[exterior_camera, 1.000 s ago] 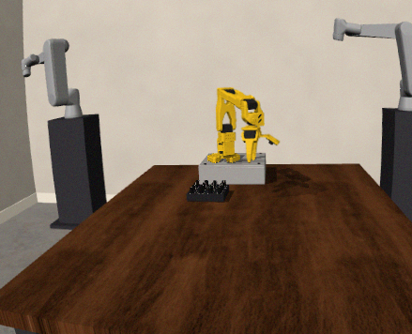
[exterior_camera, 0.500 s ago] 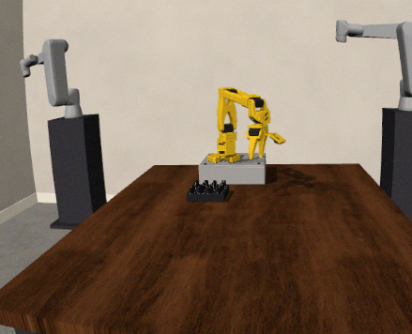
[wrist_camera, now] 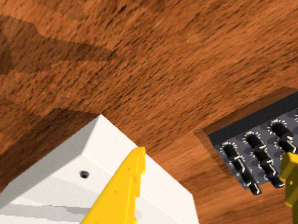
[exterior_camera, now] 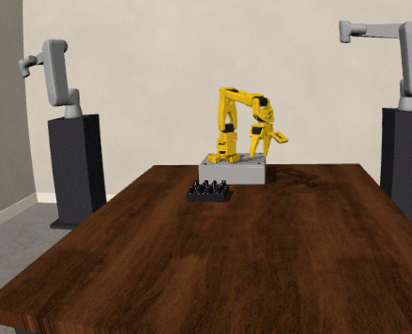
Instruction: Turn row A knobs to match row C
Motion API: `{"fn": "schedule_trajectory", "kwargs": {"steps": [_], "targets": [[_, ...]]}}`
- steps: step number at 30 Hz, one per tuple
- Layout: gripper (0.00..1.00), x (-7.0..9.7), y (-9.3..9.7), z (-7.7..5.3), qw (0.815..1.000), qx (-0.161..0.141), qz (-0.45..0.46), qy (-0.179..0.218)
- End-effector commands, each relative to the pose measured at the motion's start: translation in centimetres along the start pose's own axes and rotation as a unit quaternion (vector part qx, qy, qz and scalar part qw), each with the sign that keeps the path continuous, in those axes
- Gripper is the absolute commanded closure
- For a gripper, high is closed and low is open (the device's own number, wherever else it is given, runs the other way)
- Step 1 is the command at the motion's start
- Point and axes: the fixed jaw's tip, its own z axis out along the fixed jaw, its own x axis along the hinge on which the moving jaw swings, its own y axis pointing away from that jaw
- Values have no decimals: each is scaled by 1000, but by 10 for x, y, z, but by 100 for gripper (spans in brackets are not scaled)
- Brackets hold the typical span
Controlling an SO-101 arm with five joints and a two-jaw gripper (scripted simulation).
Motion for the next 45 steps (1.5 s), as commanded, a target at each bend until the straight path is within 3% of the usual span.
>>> {"fn": "schedule_trajectory", "kwargs": {"steps": [1,45], "targets": [[61,0,4,1,1000,-2,15,10],[60,-1,9,0,999,-2,46,10]]}}
